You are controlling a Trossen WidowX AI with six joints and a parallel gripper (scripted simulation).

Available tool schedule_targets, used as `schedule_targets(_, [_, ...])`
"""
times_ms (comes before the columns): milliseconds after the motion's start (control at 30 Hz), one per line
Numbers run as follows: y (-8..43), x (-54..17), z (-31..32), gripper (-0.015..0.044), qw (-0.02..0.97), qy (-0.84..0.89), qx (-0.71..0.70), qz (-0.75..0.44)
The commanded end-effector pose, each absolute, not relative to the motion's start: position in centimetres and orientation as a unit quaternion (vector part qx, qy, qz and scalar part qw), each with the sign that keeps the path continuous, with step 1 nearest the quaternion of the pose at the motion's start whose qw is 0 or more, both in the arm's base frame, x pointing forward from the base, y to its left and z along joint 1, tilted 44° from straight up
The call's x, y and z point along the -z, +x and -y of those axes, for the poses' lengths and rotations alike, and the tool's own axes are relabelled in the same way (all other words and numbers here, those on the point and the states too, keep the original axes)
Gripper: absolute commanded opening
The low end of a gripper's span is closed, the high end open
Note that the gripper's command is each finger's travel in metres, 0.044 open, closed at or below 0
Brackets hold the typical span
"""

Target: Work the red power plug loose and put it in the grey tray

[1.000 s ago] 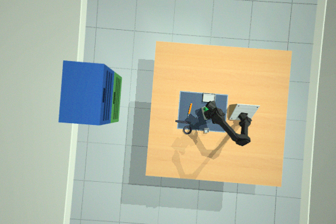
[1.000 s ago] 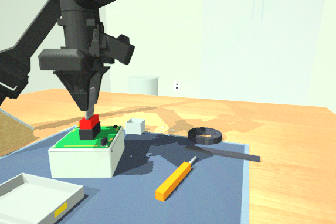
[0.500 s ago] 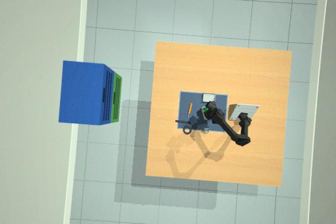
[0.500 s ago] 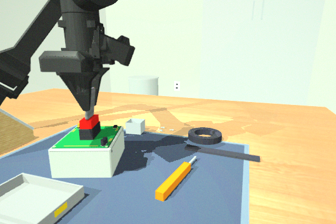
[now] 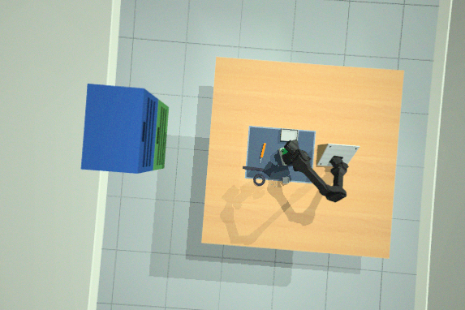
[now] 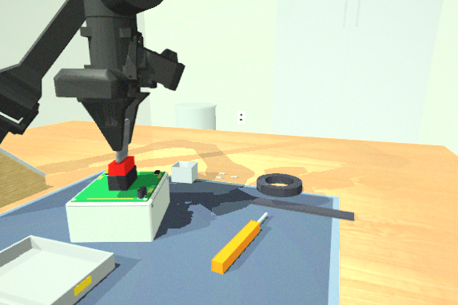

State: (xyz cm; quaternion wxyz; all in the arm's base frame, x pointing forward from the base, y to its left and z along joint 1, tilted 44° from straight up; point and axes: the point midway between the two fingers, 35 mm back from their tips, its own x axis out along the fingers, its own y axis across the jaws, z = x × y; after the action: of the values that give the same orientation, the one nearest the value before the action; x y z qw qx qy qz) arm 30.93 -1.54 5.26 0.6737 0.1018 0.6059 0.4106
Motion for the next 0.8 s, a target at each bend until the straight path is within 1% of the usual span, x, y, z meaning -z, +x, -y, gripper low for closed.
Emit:
schedule_targets(0, [30.8, -7.1, 2.6, 0.0000, 0.691, 0.083, -0.382, -0.608])
schedule_targets(100, [30.8, -7.0, 2.7, 0.0000, 0.690, 0.085, -0.384, -0.608])
schedule_targets(433, [31.6, -5.9, 3.9, 0.0000, 0.645, 0.149, -0.456, -0.595])
schedule_targets(767, [30.8, -7.3, 2.9, 0.0000, 0.691, 0.083, -0.382, -0.608])
